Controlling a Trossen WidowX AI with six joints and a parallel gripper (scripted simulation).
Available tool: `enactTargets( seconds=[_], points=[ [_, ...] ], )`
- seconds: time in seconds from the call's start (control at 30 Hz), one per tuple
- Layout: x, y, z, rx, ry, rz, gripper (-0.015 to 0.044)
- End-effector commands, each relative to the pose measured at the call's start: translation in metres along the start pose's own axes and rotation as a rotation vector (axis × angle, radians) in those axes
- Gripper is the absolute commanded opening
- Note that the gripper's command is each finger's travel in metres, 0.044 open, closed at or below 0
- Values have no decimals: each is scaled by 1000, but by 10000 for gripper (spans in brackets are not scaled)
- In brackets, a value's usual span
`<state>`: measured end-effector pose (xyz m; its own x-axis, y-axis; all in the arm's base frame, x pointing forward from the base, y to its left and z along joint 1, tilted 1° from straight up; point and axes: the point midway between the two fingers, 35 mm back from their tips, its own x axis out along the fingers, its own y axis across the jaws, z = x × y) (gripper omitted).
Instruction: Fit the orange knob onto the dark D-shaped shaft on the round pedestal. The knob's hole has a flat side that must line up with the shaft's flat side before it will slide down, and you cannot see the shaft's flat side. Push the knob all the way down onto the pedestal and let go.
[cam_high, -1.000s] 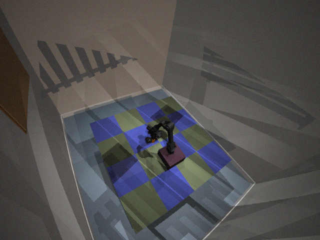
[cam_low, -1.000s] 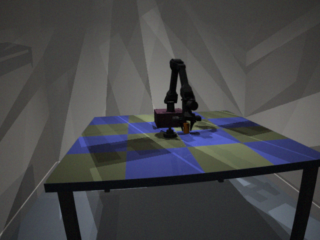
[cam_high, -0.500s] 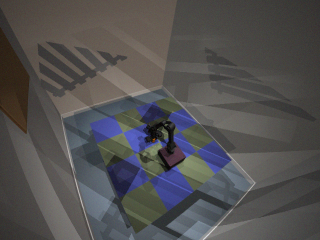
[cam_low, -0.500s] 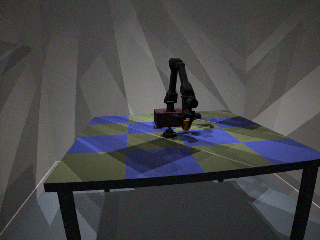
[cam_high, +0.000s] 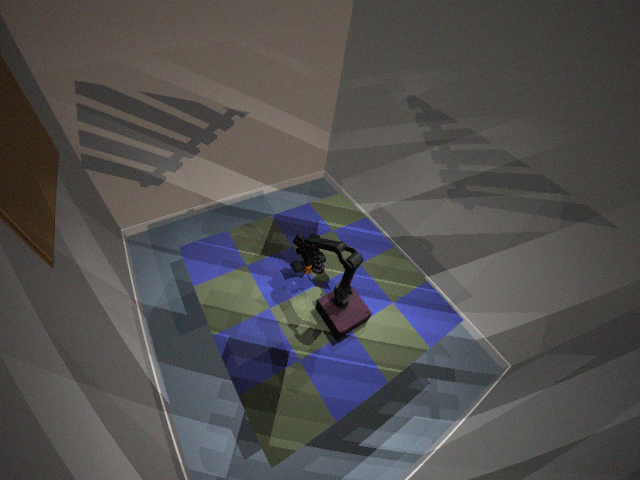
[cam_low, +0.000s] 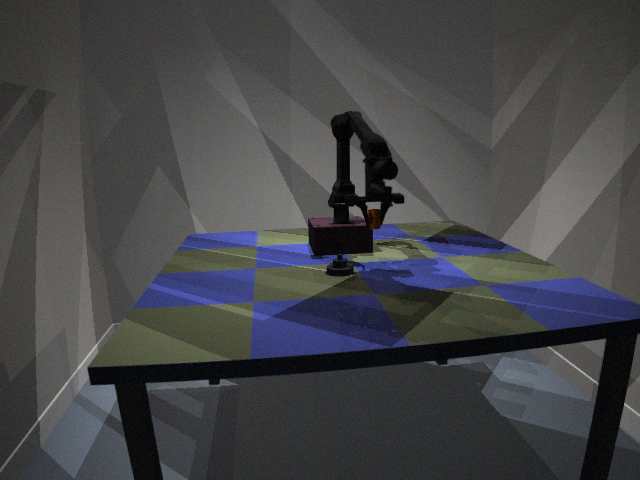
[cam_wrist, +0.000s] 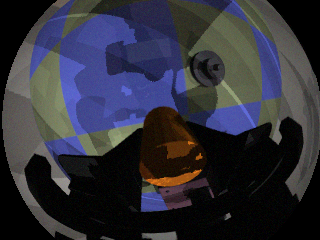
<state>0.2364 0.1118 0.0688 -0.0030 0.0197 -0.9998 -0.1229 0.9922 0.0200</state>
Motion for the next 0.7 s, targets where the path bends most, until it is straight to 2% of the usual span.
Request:
enactTargets(
  seconds=[0.0, 0.67],
  points=[
    [-14, -1, -1, 4, -8, 0, 0],
    [3, -39, 30, 32, -13, -5, 0]
  ],
)
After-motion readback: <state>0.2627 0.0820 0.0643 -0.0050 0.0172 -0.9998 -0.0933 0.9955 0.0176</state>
